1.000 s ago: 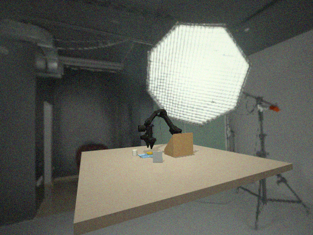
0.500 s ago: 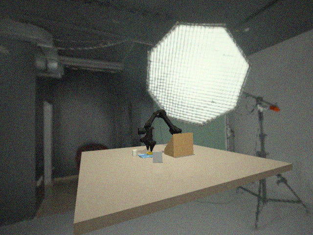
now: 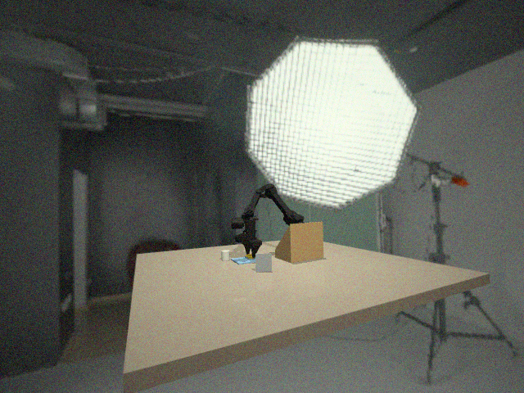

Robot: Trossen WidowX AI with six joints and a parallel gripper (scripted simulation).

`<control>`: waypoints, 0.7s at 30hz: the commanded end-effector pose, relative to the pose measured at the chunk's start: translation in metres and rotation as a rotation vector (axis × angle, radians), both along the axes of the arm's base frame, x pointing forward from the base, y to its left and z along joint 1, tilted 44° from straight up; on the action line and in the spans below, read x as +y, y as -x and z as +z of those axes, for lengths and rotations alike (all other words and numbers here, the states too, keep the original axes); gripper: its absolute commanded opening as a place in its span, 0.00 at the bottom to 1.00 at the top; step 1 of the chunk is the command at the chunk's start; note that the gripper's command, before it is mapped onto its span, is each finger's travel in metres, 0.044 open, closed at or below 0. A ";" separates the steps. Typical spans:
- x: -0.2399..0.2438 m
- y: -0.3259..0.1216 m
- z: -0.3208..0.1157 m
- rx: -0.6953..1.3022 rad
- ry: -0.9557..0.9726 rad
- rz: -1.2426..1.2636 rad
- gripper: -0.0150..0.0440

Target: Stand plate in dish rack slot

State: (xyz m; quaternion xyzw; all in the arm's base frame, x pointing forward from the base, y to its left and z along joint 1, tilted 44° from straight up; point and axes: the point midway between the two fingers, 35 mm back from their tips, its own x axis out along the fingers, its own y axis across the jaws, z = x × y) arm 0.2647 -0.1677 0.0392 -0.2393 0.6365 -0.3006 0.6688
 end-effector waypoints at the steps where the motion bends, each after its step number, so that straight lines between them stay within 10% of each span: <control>1: -0.002 0.002 -0.006 0.010 -0.007 0.004 0.93; 21: -0.002 0.002 -0.006 0.010 -0.007 0.004 0.76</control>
